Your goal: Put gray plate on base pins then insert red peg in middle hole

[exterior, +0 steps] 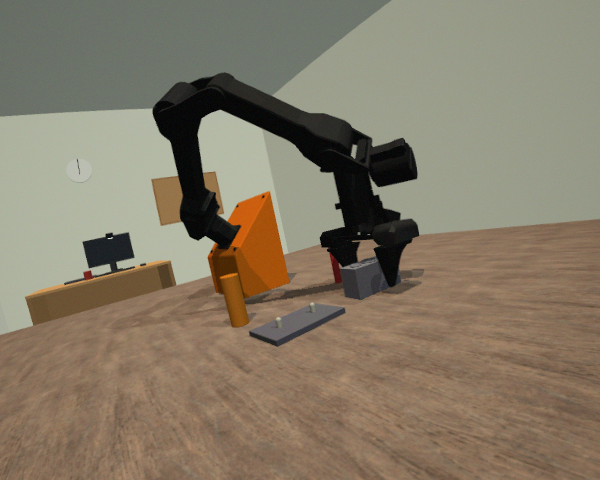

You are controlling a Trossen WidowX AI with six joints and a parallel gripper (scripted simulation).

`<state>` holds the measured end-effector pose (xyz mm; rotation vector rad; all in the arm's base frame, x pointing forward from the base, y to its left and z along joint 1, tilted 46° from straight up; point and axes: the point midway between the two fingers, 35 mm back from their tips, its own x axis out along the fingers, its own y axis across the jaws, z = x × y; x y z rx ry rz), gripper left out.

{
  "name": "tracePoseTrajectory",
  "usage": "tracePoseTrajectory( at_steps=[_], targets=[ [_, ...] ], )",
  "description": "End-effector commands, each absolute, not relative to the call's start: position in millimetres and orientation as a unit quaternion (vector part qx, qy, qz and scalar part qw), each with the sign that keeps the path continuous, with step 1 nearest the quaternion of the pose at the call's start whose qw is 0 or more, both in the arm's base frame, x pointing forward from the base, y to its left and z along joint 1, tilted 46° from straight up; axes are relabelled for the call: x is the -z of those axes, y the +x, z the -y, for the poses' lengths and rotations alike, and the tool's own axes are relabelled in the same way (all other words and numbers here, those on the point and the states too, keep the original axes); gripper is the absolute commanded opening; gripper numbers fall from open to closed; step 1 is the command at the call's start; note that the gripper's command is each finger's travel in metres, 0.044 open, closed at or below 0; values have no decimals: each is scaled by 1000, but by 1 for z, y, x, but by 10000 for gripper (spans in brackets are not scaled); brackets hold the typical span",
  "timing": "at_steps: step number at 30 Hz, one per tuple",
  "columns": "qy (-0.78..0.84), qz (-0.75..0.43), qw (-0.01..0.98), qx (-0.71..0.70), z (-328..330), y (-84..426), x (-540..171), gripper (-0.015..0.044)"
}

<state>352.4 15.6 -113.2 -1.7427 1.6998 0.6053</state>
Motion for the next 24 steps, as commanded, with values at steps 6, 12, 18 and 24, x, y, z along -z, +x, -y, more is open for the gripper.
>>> tracePoseTrajectory(
  at_steps=[6,12,18,24],
  targets=[
    [-661,-645,306,-230,-14,351,116,177],
    [-661,-645,306,-230,-14,351,116,98],
    [-661,-645,306,-230,-14,351,116,58],
    [-661,-645,306,-230,-14,351,116,18]
  ],
)
